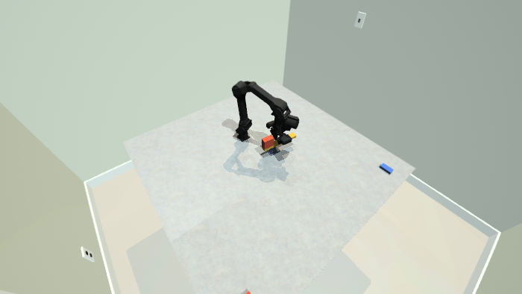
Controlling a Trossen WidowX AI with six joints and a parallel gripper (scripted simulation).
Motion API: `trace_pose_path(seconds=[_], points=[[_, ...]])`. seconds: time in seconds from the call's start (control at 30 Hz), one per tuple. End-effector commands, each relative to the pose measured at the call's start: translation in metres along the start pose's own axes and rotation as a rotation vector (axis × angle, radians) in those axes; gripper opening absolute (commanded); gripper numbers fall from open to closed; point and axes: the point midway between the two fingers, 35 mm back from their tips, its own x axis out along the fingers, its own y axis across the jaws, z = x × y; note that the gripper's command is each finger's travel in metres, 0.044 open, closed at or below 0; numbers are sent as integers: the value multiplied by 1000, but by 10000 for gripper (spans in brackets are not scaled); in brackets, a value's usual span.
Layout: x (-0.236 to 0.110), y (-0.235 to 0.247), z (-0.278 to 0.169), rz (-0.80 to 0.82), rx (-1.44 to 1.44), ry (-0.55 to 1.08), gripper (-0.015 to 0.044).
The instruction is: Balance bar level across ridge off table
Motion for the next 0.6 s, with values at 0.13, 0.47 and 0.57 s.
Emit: trace_pose_path(seconds=[0.13,0.47,0.57], points=[[4,0,0,3,2,1,0],[0,0,0,3,2,1,0],[0,0,0,3,2,1,0]])
